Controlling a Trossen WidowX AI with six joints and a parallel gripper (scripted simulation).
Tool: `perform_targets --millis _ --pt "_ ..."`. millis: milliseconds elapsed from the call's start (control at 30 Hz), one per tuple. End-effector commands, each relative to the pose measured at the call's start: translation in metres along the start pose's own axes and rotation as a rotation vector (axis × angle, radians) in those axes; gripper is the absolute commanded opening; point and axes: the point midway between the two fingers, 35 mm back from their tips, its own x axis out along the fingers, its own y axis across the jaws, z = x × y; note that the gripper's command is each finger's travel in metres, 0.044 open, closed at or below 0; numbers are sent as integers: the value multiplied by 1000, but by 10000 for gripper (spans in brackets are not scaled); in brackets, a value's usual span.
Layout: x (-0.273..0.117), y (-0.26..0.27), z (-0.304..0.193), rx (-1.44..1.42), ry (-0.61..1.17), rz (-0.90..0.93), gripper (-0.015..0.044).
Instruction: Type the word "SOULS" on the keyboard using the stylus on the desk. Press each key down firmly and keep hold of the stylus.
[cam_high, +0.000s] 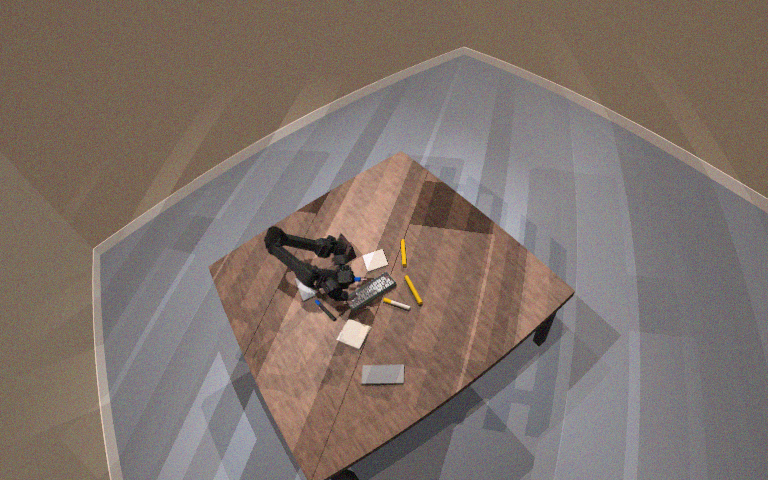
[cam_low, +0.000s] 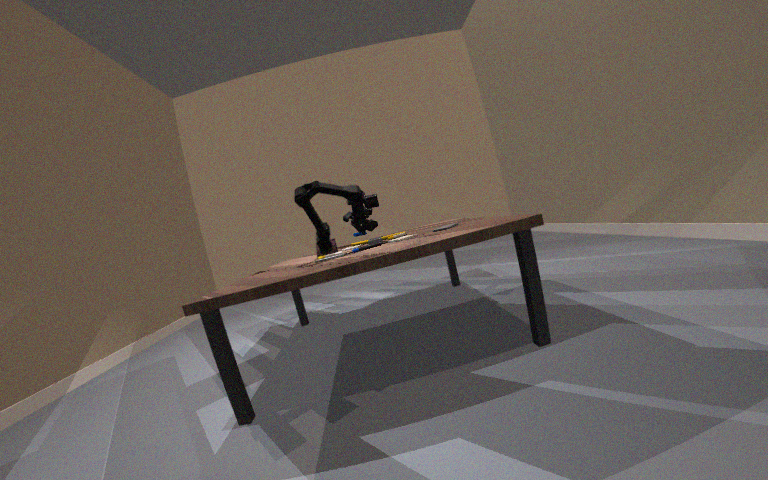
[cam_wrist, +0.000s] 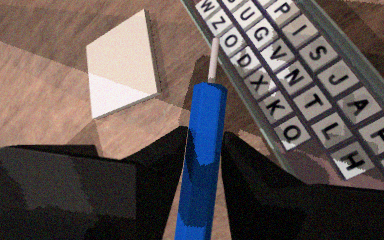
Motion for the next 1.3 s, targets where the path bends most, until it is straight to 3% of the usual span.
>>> perform_targets --millis 0,1267 --pt "-2 -2 6 125 -23 12 0" --pt "-19 -15 50 1481 -62 265 0"
